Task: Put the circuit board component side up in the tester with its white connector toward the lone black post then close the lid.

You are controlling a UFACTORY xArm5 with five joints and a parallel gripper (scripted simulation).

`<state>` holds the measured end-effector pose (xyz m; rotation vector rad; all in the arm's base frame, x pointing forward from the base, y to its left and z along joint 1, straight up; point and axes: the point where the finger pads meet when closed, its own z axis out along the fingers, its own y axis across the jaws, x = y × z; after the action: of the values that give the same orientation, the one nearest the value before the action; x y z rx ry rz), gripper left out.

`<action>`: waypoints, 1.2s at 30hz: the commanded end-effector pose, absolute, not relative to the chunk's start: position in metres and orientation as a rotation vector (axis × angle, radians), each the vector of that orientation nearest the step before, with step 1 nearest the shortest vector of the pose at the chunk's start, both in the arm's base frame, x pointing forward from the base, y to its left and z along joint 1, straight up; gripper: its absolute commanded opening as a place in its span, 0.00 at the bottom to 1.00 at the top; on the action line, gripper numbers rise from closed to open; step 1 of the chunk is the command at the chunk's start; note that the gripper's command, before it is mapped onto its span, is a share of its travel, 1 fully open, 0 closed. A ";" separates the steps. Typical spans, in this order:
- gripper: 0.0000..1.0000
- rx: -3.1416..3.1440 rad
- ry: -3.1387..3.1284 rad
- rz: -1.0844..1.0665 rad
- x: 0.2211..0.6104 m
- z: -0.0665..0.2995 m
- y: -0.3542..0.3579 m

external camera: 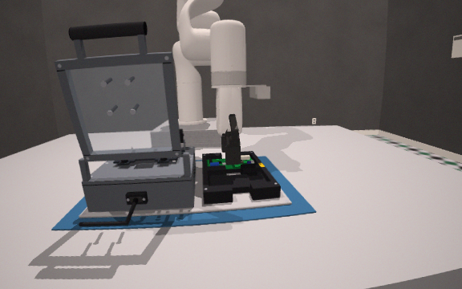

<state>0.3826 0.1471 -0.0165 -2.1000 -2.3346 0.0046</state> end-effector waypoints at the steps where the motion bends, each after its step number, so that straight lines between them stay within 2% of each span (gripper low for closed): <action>1: 1.00 -2.101 -2.336 0.000 0.384 -0.017 0.148; 36: 1.00 -2.101 -2.336 0.000 0.384 -0.022 0.148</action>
<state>0.3827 0.1471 -0.0216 -2.1000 -2.3346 0.0046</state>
